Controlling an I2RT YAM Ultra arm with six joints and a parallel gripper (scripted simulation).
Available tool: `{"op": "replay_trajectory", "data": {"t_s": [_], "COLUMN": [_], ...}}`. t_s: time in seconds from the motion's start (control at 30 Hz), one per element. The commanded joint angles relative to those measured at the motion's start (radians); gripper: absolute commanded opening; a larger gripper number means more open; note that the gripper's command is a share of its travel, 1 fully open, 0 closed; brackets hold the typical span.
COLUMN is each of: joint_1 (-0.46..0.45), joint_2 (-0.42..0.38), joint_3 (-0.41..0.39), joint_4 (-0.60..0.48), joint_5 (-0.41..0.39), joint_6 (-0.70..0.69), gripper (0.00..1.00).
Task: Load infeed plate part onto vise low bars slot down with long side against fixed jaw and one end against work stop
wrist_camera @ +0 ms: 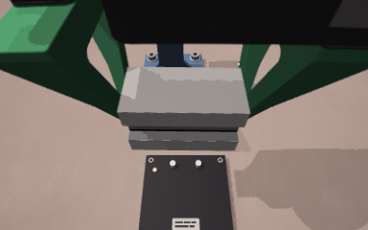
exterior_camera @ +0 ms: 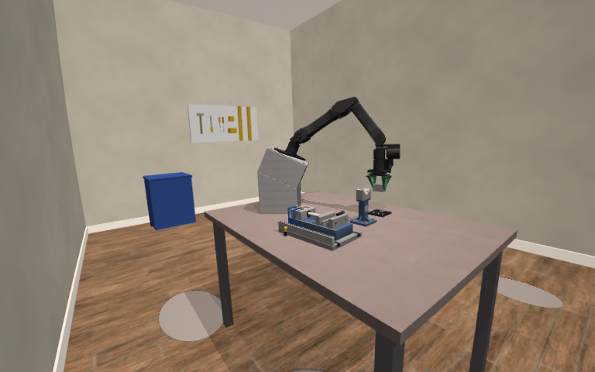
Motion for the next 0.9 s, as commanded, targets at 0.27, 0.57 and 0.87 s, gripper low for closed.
{"op": "replay_trajectory", "data": {"t_s": [0.27,0.57,0.87], "joint_1": [-0.027,-0.034,-0.039], "joint_2": [-0.149,-0.198,-0.23], "joint_3": [0.018,0.029,0.042], "joint_4": [-0.136,-0.197,-0.243], "joint_5": [-0.018,-0.021,-0.023], "joint_6": [-0.019,-0.026,-0.031], "gripper": [0.0,0.0,0.0]}}
